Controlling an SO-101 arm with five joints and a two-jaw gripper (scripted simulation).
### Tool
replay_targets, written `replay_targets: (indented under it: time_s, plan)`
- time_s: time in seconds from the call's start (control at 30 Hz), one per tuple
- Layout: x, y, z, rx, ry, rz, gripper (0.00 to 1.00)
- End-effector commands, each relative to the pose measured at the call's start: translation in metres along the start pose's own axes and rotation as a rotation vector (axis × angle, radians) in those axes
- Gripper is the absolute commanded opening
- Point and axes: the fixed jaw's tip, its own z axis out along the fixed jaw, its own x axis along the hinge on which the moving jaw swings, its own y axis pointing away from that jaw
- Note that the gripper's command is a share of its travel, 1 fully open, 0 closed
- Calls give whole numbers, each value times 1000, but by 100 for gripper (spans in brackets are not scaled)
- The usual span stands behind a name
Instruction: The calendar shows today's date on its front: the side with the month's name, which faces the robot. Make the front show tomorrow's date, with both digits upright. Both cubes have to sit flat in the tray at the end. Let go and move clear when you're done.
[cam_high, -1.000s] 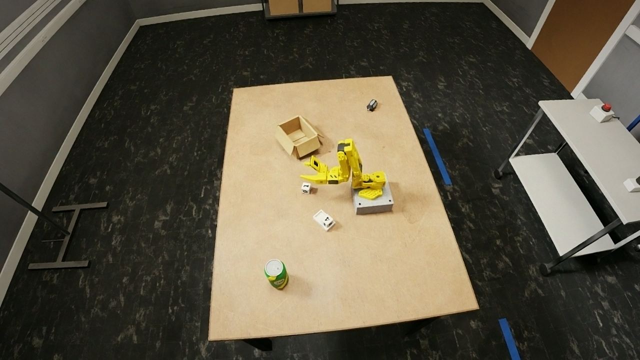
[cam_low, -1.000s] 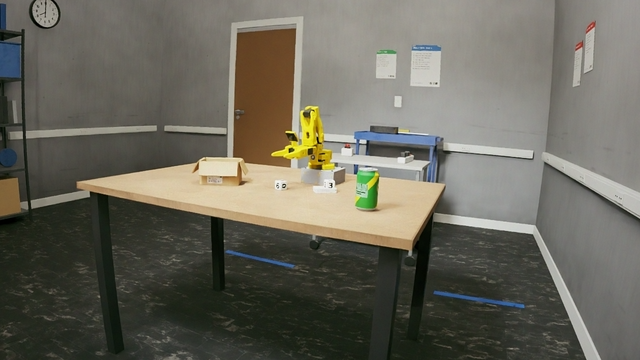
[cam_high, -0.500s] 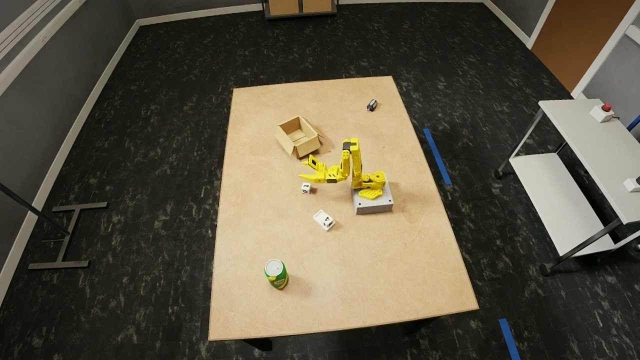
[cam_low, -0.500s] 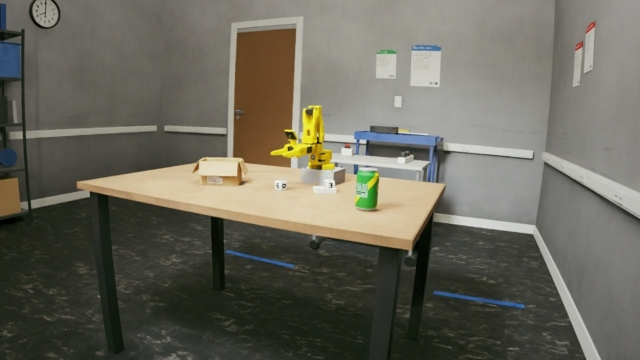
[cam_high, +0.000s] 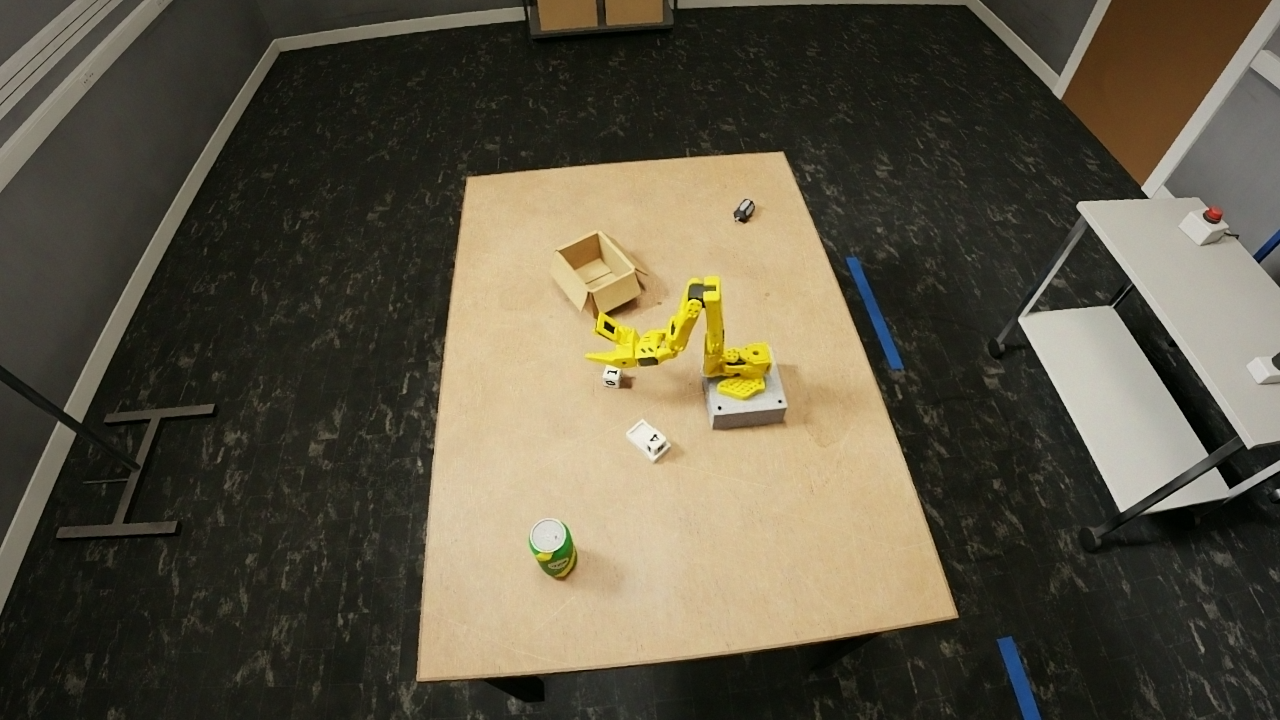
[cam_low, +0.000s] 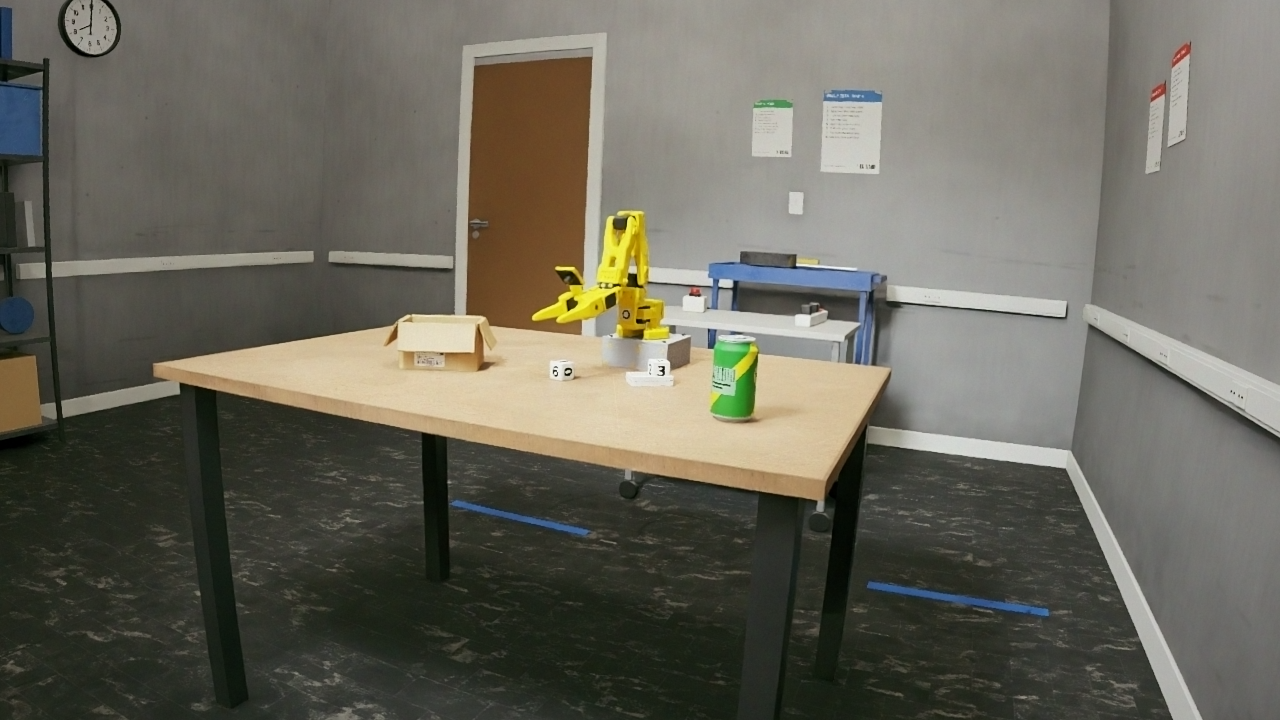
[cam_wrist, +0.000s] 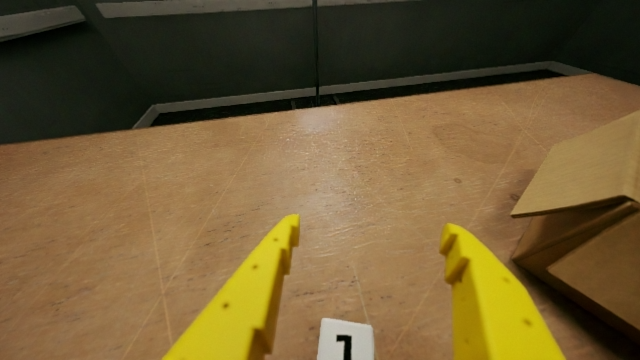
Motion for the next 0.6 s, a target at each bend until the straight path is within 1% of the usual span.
replay_targets:
  time_s: [0.0, 0.2, 0.27, 0.43, 0.57]
  plan:
    - [-3, 4, 12, -9, 51, 13, 35]
    - [-2, 5, 24, -5, 156, 26, 35]
    - [-2, 5, 24, -5, 156, 26, 35]
    - [-4, 6, 31, 0, 248, 38, 35]
    - [-7, 7, 34, 6, 324, 47, 35]
